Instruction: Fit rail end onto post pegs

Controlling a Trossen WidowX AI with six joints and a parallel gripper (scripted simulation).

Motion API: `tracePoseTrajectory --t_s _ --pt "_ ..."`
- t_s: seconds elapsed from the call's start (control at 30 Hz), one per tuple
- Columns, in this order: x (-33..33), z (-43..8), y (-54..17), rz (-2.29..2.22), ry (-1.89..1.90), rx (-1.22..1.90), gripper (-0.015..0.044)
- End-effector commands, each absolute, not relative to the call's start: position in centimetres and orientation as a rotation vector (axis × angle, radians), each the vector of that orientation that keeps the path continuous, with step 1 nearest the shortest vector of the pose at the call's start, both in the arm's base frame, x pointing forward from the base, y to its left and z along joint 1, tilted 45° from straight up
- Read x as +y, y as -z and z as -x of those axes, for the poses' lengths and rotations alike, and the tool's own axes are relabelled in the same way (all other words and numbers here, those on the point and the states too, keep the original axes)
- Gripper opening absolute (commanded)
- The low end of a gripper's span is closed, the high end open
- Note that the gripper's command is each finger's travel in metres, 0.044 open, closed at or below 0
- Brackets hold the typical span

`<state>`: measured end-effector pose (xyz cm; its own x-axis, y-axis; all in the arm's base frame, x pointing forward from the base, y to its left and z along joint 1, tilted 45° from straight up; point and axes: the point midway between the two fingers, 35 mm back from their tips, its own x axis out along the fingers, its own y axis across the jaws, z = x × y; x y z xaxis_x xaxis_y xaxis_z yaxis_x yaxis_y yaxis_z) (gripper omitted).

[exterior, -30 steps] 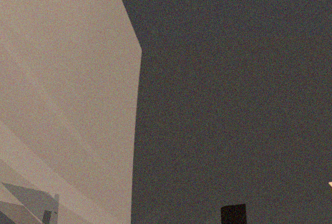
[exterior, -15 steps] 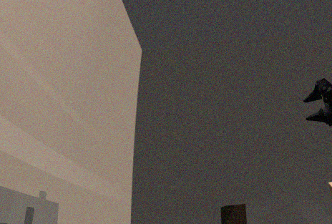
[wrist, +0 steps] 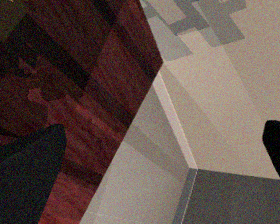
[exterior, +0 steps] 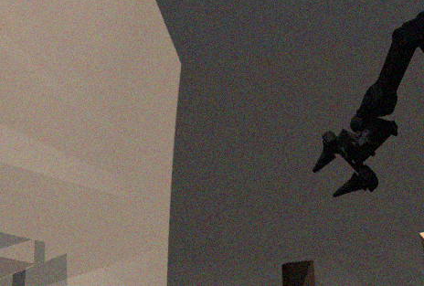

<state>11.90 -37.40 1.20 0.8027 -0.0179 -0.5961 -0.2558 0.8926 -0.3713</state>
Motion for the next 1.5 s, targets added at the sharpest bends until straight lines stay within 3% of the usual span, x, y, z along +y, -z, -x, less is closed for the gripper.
tracePoseTrajectory --t_s 0.0,0.3,0.6,1.47 --pt "-32.7 -17.3 0.1 0.501 -0.359 0.628 0.044" --pt "-19.6 -24.9 2.4 0.609 -0.891 0.592 0.044" --pt "-7.3 -25.6 4.2 0.717 -1.418 0.523 0.044" --pt "-5.1 -25.6 6.5 0.719 -1.427 0.522 0.044"
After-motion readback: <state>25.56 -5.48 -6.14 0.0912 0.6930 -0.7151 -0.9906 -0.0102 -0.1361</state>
